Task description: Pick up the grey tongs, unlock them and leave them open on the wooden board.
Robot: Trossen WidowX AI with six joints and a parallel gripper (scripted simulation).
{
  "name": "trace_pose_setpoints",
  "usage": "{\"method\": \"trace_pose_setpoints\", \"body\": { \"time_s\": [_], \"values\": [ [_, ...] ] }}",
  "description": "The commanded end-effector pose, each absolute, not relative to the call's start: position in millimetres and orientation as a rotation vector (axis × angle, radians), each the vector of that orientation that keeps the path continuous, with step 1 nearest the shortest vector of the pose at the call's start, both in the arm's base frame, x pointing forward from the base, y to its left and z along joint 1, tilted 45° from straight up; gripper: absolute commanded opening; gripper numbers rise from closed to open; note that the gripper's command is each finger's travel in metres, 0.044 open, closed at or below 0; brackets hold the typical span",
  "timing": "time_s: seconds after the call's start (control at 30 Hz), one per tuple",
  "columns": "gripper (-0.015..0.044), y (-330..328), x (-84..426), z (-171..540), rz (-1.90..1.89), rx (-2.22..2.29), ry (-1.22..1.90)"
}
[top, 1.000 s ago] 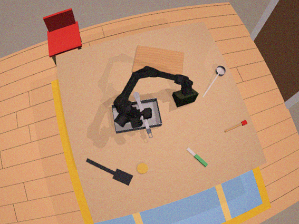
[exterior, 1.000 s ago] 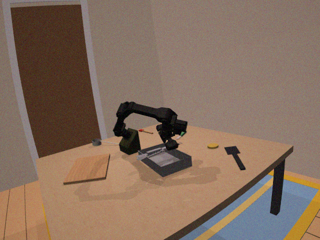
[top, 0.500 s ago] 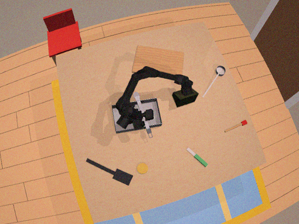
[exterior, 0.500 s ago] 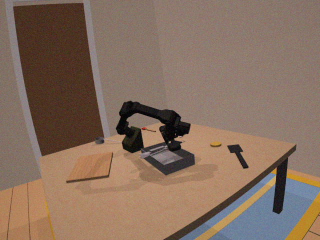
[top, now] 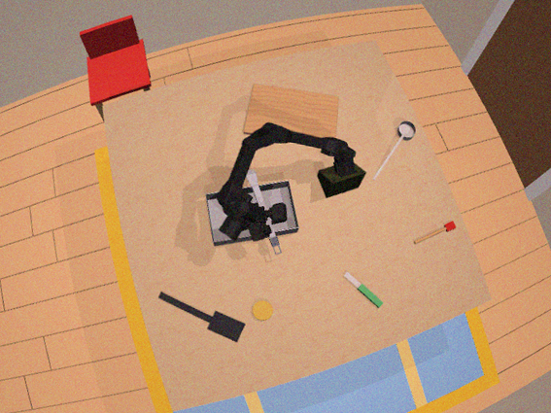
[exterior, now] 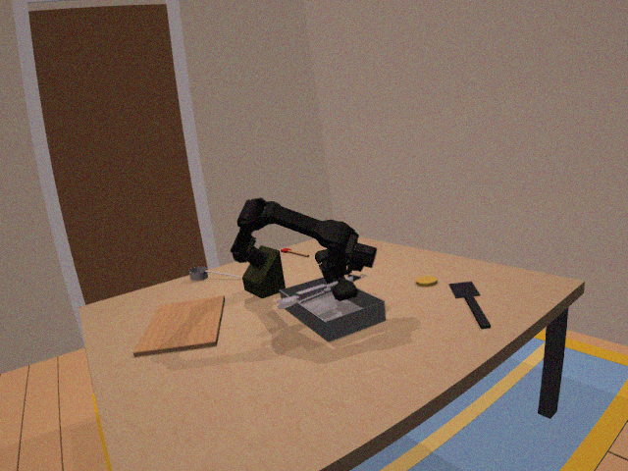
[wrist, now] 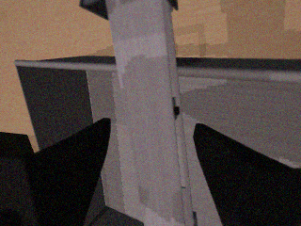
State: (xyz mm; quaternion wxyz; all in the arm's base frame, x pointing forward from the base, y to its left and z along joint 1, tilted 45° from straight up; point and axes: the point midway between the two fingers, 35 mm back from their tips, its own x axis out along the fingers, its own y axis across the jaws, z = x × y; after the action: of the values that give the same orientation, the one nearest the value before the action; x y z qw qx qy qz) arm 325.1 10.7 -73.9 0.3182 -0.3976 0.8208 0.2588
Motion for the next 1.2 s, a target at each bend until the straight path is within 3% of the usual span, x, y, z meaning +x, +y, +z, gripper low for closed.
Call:
{"method": "trace_pose_setpoints", "body": {
  "time_s": [0.0, 0.13, 0.7, 0.93, 1.17],
  "values": [
    [0.026, 8, 322, -78, 0.686, -1.055, 2.164],
    [0.0155, 10, 324, -75, 0.681, -1.046, 2.161],
    [0.0042, 10, 324, -75, 0.681, -1.046, 2.161],
    [-0.0142, 16, 325, -69, 0.683, -1.048, 2.16],
    [-0.015, 64, 324, -20, 0.691, -1.061, 2.156]
  ]
}}
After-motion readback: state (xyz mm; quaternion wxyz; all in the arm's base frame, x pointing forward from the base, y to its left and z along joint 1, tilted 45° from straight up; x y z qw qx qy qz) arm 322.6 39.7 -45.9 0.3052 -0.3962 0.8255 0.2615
